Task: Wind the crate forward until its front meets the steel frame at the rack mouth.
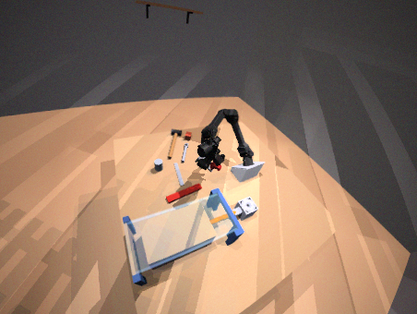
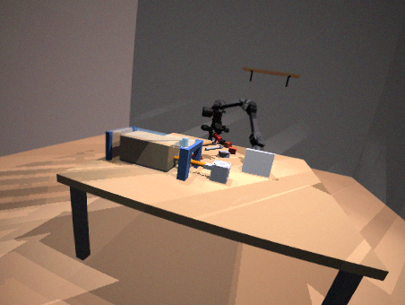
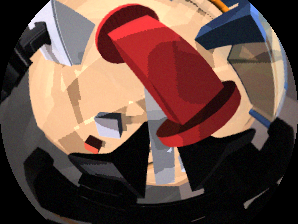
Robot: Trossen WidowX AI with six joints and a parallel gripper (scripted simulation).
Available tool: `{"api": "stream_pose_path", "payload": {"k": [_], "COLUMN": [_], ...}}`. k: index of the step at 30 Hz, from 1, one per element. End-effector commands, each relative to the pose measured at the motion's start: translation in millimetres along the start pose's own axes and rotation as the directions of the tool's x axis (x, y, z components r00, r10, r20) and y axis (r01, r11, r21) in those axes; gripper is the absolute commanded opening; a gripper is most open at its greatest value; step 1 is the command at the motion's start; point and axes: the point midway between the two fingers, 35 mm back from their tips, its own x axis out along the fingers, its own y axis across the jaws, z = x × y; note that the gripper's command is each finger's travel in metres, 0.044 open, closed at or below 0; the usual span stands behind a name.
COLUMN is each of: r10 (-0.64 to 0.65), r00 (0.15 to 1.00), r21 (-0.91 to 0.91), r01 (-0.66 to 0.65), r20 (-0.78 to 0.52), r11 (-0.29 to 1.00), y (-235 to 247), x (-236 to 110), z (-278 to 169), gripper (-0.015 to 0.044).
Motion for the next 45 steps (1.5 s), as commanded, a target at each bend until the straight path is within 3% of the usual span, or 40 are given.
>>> {"api": "stream_pose_path", "payload": {"k": [1,20,45], "r10": [-0.018,-0.051,-0.081], "r00": [1.0,0.997,0.993], "r21": [0.091,0.595,0.971], "r01": [0.018,0.009,-0.071], "r20": [0.002,0.054,0.091], "r11": [0.996,0.804,0.227], "y": [-7.8,-36.7,-63.5], "x": [-6.8,-16.9,-33.6], "z": [5.9,50.4,113.6], "gripper": [0.0,0.0,0.0]}}
